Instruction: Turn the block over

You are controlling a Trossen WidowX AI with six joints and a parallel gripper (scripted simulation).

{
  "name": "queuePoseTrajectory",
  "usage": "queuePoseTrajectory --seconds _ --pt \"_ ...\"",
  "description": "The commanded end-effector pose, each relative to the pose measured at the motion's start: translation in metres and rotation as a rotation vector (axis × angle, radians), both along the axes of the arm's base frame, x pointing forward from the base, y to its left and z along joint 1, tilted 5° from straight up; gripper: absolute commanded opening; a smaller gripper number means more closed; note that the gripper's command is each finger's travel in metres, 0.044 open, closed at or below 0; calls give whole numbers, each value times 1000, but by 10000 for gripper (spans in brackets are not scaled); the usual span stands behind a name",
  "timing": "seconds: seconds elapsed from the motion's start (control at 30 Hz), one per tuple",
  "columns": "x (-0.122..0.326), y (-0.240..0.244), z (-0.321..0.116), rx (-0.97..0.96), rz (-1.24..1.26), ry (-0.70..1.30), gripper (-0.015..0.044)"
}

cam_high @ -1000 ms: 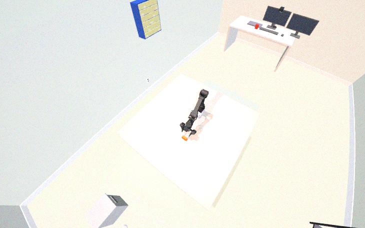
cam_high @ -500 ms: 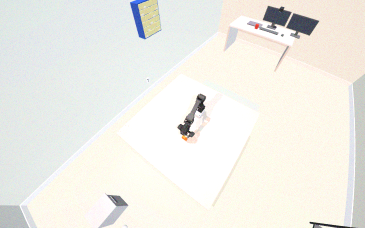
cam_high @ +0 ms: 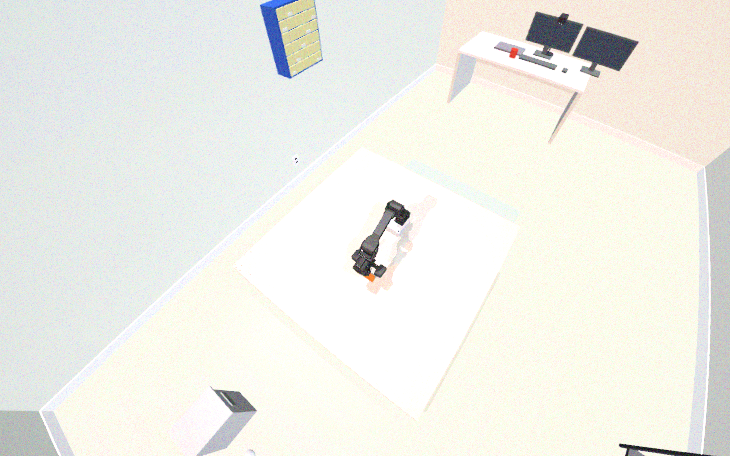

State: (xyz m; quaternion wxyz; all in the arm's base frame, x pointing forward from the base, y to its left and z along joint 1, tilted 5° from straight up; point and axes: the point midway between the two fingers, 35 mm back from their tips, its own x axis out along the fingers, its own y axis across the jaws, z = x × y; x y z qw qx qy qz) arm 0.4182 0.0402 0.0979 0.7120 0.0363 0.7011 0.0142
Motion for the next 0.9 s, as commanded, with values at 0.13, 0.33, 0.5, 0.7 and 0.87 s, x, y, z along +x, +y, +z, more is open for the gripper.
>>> queuePoseTrajectory --seconds 0.13,0.33,0.5,0.7,0.87 --pt "0 3 -34 6 4 11 440" --pt "0 4 -49 7 4 11 440" --pt "0 5 -54 7 4 11 440" --pt "0 6 -64 7 4 11 440" --pt "0 6 -72 7 4 11 440"
